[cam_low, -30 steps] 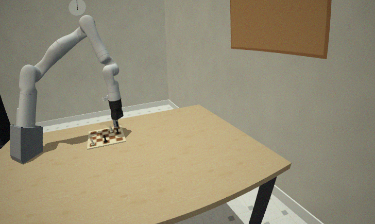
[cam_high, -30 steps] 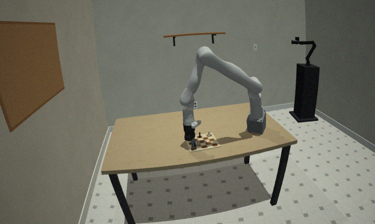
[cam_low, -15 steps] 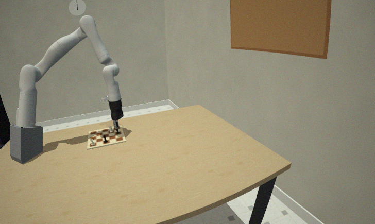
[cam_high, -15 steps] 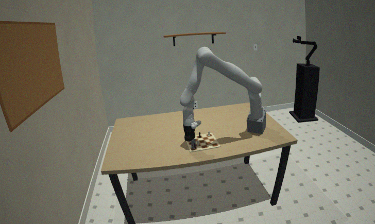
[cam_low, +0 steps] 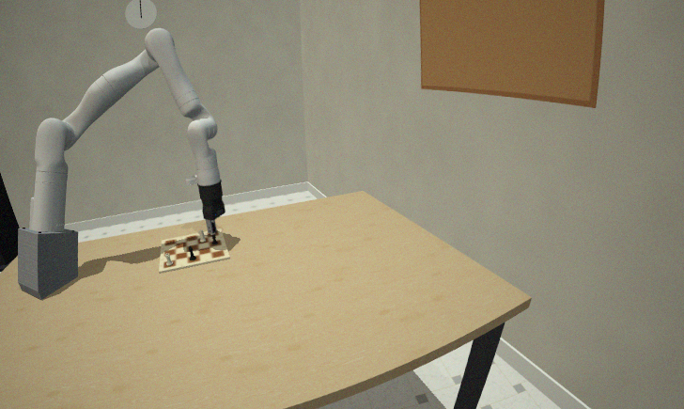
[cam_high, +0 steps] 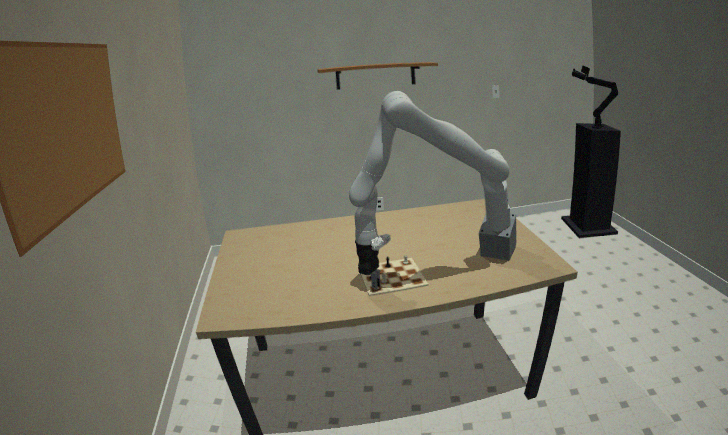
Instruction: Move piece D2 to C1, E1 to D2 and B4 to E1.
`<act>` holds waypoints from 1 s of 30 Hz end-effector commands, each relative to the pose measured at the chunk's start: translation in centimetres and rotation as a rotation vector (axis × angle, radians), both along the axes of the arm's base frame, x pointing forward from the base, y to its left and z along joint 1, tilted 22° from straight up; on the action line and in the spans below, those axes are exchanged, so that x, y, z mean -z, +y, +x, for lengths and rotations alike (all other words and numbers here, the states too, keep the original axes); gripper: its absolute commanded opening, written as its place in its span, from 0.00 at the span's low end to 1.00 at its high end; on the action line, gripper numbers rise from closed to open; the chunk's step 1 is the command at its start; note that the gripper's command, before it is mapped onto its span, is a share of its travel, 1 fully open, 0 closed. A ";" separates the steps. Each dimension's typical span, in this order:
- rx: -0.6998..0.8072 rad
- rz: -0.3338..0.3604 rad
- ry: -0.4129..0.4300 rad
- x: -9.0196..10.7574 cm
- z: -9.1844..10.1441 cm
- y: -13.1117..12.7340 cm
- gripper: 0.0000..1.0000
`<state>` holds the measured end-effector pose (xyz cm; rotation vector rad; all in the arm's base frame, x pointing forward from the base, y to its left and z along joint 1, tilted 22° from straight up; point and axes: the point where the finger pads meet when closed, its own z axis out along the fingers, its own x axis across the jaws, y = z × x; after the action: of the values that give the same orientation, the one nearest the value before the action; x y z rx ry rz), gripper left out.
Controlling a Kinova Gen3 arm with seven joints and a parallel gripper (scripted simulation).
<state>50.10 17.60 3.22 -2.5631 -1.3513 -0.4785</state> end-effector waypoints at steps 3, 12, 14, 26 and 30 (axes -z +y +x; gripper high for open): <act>0.001 0.000 -0.002 -0.1 0.1 0.0 0.00; 0.001 0.000 -0.002 -0.1 0.1 0.0 0.00; 0.001 0.000 -0.002 -0.1 0.1 0.0 0.00; 0.001 0.000 -0.002 -0.1 0.1 0.0 0.14; 0.001 0.000 -0.002 -0.1 0.1 0.0 0.41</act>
<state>50.10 17.60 3.22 -2.5631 -1.3513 -0.4784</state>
